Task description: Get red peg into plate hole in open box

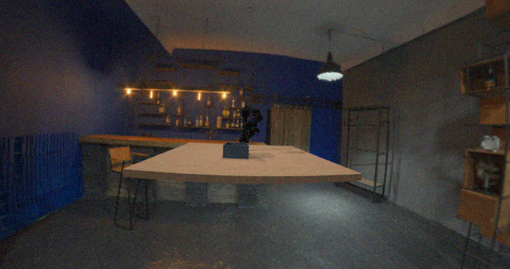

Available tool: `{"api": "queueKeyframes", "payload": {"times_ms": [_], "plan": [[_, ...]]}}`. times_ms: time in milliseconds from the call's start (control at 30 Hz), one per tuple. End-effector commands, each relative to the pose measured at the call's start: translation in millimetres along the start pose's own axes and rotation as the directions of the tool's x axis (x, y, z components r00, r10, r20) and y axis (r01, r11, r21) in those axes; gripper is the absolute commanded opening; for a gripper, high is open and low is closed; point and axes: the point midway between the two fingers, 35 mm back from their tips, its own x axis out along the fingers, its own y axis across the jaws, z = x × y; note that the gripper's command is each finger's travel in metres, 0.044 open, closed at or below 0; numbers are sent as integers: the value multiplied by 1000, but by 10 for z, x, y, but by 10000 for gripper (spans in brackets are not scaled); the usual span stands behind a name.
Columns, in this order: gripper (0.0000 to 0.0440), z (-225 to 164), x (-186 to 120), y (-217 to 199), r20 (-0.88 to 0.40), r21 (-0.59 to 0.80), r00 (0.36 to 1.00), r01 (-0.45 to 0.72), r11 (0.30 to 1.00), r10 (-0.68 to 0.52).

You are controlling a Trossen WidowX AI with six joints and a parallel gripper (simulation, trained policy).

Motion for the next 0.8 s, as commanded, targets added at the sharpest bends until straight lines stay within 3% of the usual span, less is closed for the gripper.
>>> {"api": "queueKeyframes", "payload": {"times_ms": [0, 367, 767], "plan": [[0, 151, 65, 35, 19, 16, 1000, 2, 1000, -2], [0, 575, 395, 75, 34, 19, 999, 12, 1000, -13], [0, 799, 768, 86, -15, -76, 1000, 7, 997, -8]]}}
